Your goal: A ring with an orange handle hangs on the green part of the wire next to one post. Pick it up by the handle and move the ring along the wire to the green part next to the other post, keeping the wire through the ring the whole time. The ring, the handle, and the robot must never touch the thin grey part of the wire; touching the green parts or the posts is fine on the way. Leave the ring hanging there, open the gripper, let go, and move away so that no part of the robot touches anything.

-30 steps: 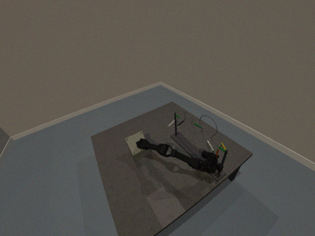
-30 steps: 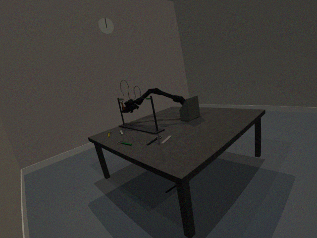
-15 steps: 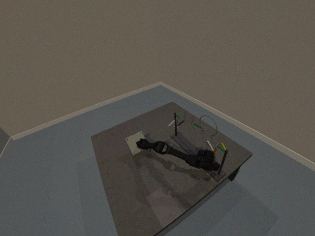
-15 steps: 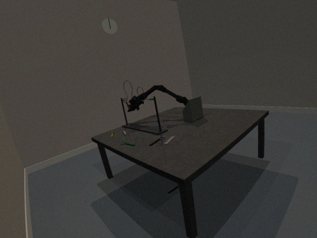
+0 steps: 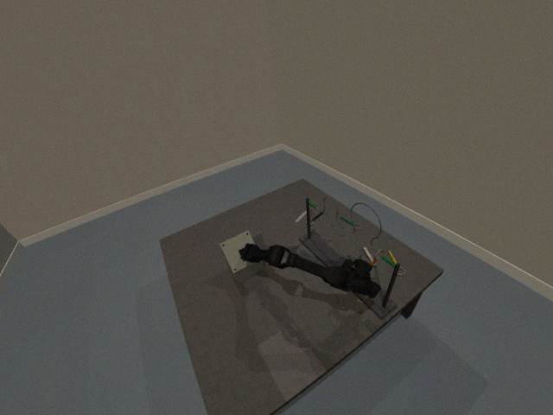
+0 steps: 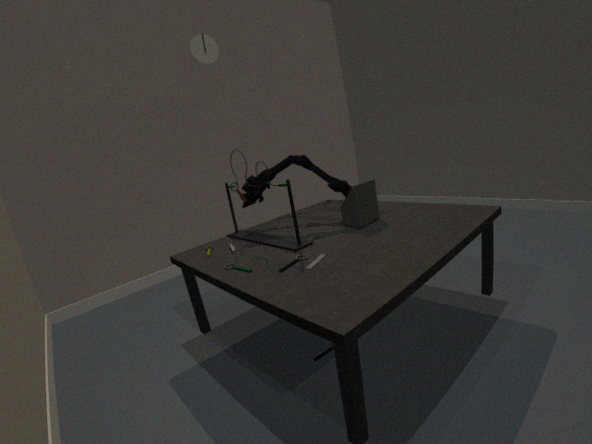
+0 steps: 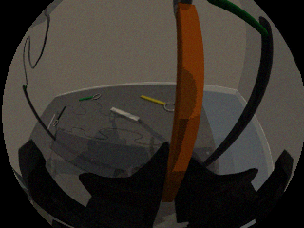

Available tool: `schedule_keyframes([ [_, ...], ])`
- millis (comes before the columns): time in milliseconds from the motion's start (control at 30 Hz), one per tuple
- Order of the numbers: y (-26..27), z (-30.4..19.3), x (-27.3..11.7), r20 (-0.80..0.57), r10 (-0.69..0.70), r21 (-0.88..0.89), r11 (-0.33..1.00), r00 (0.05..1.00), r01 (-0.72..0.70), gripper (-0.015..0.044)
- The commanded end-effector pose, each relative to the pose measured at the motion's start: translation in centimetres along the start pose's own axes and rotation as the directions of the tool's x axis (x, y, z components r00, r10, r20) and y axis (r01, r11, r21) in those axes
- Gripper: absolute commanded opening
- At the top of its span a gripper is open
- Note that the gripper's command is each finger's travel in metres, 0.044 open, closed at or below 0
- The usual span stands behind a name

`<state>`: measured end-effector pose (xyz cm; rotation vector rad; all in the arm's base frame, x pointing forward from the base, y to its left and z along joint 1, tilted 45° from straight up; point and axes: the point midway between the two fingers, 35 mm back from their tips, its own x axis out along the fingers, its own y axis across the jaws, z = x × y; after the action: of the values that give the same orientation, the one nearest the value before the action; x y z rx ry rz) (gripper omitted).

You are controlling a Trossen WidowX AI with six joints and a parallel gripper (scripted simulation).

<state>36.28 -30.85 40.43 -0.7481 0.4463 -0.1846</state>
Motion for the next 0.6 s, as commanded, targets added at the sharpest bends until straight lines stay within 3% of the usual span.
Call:
schedule_keyframes([
  [0,0.8,0.0,-0.3,-0.018,0.016,0.034,0.999,1.0,-0.015,-0.015],
  [567,5.7,0.5,-0.6,0.009,0.158,0.283,0.947,0.987,-0.154,-0.015],
])
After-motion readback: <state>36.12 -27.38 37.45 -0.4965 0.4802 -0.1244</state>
